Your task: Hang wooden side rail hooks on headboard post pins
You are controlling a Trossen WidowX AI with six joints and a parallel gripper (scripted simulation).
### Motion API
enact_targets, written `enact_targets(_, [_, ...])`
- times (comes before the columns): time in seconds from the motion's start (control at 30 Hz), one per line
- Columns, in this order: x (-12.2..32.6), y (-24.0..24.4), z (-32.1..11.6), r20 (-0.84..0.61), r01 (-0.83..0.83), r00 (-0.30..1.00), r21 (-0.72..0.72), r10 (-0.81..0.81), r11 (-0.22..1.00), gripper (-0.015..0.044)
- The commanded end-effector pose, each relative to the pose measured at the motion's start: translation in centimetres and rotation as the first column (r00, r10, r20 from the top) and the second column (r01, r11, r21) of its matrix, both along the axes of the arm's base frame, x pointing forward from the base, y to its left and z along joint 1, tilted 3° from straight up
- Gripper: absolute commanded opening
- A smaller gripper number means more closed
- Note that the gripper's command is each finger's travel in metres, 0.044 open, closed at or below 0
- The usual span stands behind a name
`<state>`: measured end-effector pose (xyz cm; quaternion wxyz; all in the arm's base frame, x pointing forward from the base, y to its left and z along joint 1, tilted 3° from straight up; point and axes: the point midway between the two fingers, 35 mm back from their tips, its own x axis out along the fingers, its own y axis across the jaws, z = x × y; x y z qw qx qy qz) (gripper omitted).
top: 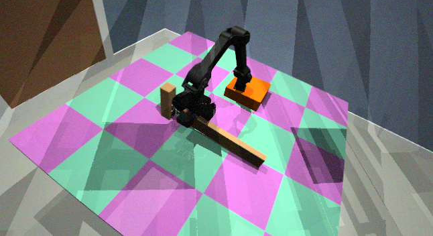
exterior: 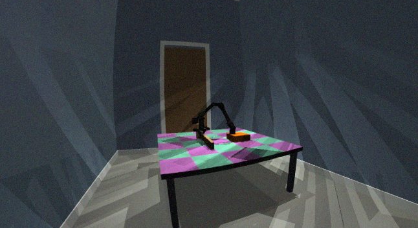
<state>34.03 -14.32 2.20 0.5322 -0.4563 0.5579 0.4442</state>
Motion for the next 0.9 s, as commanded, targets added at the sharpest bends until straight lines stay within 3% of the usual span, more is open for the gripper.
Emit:
enact_targets(0.0, [0.28, -0.25, 0.26, 0.010, -0.001, 1.000, -0.007, 0.001, 1.000, 0.0000])
enact_targets(0.87, [-0.07, -0.50, -0.03, 0.010, -0.001, 1.000, -0.008, 0.001, 1.000, 0.0000])
